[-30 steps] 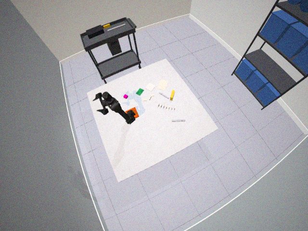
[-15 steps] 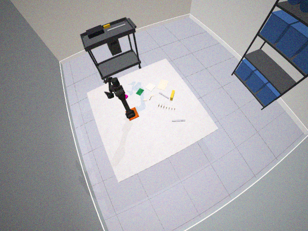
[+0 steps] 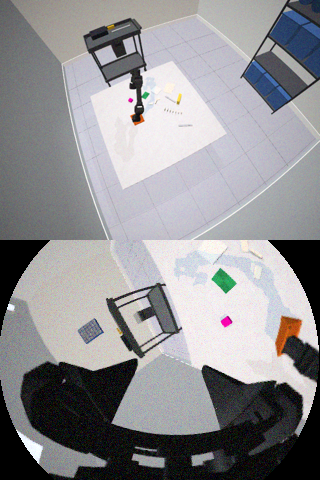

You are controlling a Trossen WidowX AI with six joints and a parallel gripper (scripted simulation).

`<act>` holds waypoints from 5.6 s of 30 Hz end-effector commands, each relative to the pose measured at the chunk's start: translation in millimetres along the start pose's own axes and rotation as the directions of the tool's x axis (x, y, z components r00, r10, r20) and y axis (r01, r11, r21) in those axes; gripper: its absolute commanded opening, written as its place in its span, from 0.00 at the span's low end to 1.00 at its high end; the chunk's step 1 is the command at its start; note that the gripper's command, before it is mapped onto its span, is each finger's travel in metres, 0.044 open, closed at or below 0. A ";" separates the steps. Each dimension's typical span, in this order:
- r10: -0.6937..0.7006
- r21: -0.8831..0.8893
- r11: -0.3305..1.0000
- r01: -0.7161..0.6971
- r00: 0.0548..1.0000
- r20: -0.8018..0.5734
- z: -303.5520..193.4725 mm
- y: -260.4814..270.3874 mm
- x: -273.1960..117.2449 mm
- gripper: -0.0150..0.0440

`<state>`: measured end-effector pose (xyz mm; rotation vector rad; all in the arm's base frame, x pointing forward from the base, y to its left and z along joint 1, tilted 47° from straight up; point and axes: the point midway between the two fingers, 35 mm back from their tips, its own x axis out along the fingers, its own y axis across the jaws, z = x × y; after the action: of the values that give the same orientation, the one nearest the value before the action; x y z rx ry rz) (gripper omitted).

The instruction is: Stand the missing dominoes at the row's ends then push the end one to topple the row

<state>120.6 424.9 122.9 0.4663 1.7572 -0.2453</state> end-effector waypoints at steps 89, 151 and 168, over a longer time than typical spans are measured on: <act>-0.694 0.108 0.655 0.748 0.538 0.479 407.5 -195.8 106.1 0.44; -0.492 -0.814 0.278 0.510 0.804 0.335 266.4 -287.2 -45.3 0.44; -0.123 -0.882 0.325 0.341 0.940 0.318 266.3 -298.0 -34.3 0.44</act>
<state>233.9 44.0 68.2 -0.7027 1.5122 0.4900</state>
